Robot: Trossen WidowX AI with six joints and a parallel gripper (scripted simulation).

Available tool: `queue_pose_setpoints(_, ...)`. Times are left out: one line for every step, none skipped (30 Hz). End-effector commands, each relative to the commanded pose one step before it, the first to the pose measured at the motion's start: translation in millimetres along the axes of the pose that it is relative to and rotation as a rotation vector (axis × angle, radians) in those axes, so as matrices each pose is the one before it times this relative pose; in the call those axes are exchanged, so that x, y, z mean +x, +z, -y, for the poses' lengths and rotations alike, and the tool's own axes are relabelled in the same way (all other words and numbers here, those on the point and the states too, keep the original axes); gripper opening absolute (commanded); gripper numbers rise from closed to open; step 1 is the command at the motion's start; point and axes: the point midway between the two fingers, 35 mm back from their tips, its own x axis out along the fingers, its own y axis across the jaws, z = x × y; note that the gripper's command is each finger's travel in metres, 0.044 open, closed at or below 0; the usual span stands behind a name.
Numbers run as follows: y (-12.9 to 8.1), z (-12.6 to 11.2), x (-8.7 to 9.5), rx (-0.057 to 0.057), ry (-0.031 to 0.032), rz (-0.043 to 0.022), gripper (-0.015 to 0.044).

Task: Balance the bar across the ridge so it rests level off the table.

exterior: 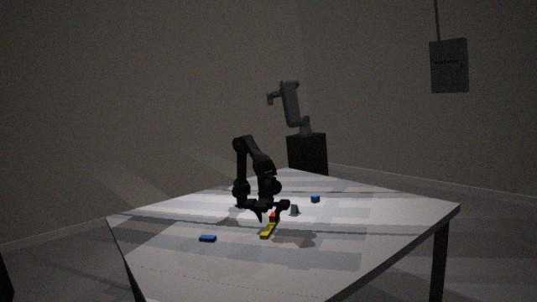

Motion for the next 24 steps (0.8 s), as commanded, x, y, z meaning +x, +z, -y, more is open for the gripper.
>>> queue_pose_setpoints(0.80, -1.51, 2.60, 0.0041, 0.01318, 0.00842, 0.0315)
queue_pose_setpoints(0.02, -0.01, 0.54, 0.0000, 0.00000, 0.00000, 0.0315)
queue_pose_setpoints(0.02, -0.02, 0.77, 0.0000, 0.00000, 0.00000, 0.0315)
queue_pose_setpoints(0.03, -0.02, 1.00, 0.0000, 0.00000, 0.00000, 0.0315)
queue_pose_setpoints(0.03, -0.02, 1.25, 0.0000, 0.00000, 0.00000, 0.0315)
queue_pose_setpoints(0.03, -0.02, 1.48, 0.0000, 0.00000, 0.00000, 0.0315)
queue_pose_setpoints(0.02, -0.02, 1.62, 0.0000, 0.00000, 0.00000, 0.0315)
queue_pose_setpoints(0.02, -0.02, 1.65, 0.0000, 0.00000, 0.00000, 0.0315)
queue_pose_setpoints(0.01, -0.01, 1.65, 0.0000, 0.00000, 0.00000, 0.0315)
queue_pose_setpoints(0.00, 0.00, 1.65, 0.0000, 0.00000, 0.00000, 0.0315)
queue_pose_setpoints(0.00, 0.00, 1.65, 0.0000, 0.00000, 0.00000, 0.0315)
queue_pose_setpoints(-0.01, 0.01, 1.65, 0.0000, 0.00000, 0.00000, 0.0315)
queue_pose_setpoints(-0.02, 0.02, 1.64, 0.0000, 0.00000, -0.00001, 0.0315)
queue_pose_setpoints(-0.02, 0.02, 1.64, 0.0000, -0.00001, -0.00001, 0.0315)
queue_pose_setpoints(-0.03, 0.03, 1.64, 0.0000, -0.00001, -0.00001, 0.0315)
queue_pose_setpoints(-0.04, 0.03, 1.64, 0.0000, -0.00001, -0.00001, 0.0315)
queue_pose_setpoints(-0.05, 0.04, 1.64, 0.0000, -0.00001, -0.00001, 0.0315)
queue_pose_setpoints(-0.04, 0.04, 1.33, 0.0000, -0.00001, -0.00001, 0.0315)
queue_pose_setpoints(-0.03, 0.02, 0.81, 0.0000, 0.00000, 0.00000, 0.0315)
queue_pose_setpoints(-0.01, 0.01, 0.27, 0.0000, 0.00000, 0.00000, 0.0315)
queue_pose_setpoints(0.00, 0.00, 0.00, 0.0000, 0.00000, 0.00000, 0.0315)
queue_pose_setpoints(0.00, 0.00, 0.00, 0.0000, 0.00000, 0.00000, 0.0315)
queue_pose_setpoints(0.00, 0.00, 0.00, 0.0000, 0.00000, 0.00000, 0.0315)
queue_pose_setpoints(0.00, 0.00, 0.00, 0.0000, 0.00000, 0.00000, 0.0315)
